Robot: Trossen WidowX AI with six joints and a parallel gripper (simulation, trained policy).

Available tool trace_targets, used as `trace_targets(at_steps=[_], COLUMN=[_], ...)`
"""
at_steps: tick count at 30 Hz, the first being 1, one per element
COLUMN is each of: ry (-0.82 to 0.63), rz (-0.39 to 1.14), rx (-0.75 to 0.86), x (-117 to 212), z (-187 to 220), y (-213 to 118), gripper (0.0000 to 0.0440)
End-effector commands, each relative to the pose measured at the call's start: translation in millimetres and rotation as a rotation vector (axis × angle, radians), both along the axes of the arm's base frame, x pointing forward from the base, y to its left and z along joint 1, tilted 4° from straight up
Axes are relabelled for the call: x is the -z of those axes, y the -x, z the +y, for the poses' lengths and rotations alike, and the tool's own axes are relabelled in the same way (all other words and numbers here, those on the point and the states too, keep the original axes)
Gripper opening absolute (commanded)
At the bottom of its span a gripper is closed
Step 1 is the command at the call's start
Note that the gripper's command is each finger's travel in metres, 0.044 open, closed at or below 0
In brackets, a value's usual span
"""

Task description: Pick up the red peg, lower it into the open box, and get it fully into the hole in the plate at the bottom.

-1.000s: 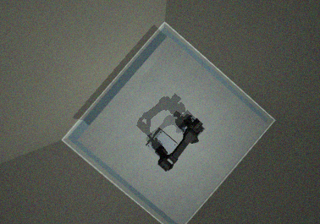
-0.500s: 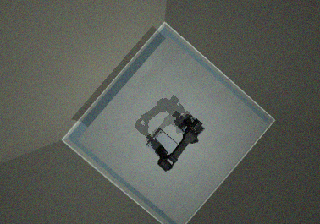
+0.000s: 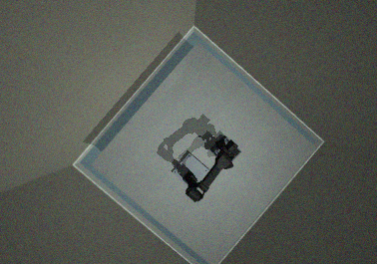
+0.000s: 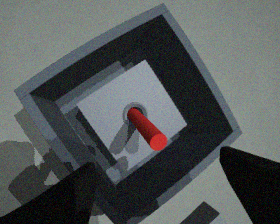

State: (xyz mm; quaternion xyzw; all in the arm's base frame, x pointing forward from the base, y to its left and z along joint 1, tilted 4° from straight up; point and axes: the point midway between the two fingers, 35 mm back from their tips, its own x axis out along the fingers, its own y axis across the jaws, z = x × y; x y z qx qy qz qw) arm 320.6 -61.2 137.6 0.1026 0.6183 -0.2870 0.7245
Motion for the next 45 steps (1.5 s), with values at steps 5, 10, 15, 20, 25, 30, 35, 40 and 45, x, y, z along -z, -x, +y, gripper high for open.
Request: trace_targets(at_steps=[5,10,15,20,25,30,35,40,45], ry=[-0.005,-0.006,-0.008,-0.009,-0.01,-0.012,-0.013,-0.014,-0.016], rz=[-0.001,0.0,0.0,0.001,0.001,0.001,0.001,0.001,0.001], rx=[-0.006,-0.008,-0.009,-0.011,-0.012,-0.013,-0.013,-0.014,-0.014], x=[0.5,1.0,1.4,1.8,2.3,2.8,3.3,3.8,4.3], z=[1.0,1.4,1.8,2.1,2.4,2.6,2.8,3.0,3.1], y=[0.3,0.7,1.1,1.4,1.7,1.9,2.0,2.2,2.2], gripper=[0.0363,0.036,0.0356,0.0353,0.035,0.0347,0.0344,0.0341,0.0339])
